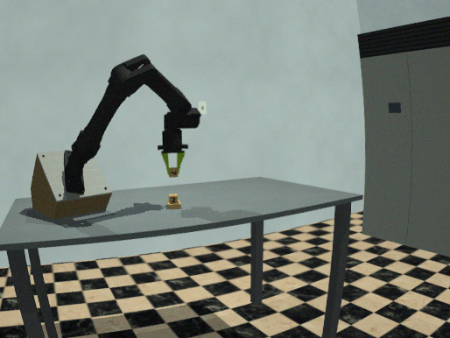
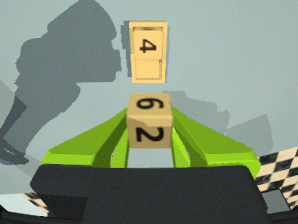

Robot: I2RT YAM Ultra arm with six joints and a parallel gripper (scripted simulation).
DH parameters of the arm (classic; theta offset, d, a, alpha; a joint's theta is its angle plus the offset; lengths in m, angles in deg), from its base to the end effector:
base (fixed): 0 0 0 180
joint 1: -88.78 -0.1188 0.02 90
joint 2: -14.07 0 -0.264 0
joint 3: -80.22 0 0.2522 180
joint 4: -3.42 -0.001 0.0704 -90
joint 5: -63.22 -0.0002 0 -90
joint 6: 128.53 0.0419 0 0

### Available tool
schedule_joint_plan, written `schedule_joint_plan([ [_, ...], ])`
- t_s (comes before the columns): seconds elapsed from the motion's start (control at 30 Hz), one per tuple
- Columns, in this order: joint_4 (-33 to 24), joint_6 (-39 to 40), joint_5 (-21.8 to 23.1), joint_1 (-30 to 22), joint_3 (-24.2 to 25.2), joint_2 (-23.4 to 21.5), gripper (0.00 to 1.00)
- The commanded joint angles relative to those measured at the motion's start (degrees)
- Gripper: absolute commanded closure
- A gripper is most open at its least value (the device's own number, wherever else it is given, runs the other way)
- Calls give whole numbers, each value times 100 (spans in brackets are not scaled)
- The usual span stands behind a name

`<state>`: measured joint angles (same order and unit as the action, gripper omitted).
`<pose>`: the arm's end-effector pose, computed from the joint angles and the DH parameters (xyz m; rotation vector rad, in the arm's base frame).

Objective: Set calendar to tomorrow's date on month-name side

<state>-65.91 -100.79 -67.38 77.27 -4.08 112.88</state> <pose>0.3143 0.0372 0.2149 1.6148 -2.2436 0.9874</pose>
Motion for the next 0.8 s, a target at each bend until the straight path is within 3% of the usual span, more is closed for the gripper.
schedule_joint_plan([
  [0.0, -32, 51, 32, -146, -62, -99, 74],
  [0.33, -32, 51, 32, -146, -62, -99, 74],
  [0.4, -5, 136, 33, -184, -141, 105, 74],
  [0.47, 112, 589, 57, -382, -187, 351, 74],
  [0.57, 204, 1940, 66, -977, -274, 1057, 74],
  [0.6, 190, 1930, 73, -971, -333, 1093, 74],
  [0.7, 293, 3251, 91, -1552, -500, 1854, 74],
  [0.77, 293, 3251, 91, -1552, -500, 1854, 74],
])
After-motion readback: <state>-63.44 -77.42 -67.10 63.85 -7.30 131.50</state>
